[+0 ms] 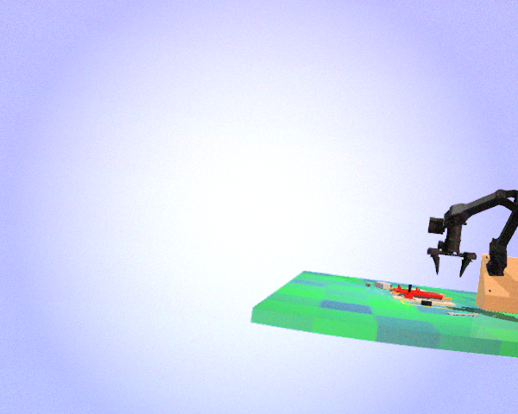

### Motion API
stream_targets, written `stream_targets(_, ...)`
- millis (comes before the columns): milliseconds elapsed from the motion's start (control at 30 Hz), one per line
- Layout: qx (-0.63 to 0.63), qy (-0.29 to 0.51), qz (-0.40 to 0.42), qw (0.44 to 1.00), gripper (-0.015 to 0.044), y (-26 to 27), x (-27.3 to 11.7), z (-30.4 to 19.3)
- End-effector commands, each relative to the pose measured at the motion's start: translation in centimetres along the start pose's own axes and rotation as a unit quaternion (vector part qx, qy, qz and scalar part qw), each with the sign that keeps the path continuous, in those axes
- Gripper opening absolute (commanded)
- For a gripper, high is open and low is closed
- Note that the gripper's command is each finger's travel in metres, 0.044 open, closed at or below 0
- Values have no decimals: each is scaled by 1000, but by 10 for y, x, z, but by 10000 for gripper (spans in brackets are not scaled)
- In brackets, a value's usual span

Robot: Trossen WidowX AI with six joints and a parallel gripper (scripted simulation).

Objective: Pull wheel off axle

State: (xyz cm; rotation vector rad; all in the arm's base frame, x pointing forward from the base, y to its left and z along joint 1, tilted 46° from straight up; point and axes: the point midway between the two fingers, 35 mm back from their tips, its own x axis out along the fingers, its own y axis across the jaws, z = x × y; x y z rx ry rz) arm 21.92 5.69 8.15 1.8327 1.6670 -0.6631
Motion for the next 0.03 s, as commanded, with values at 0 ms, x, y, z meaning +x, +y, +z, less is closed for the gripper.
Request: stream_targets(0,-2,2,0,1000,440,0,0,-1)
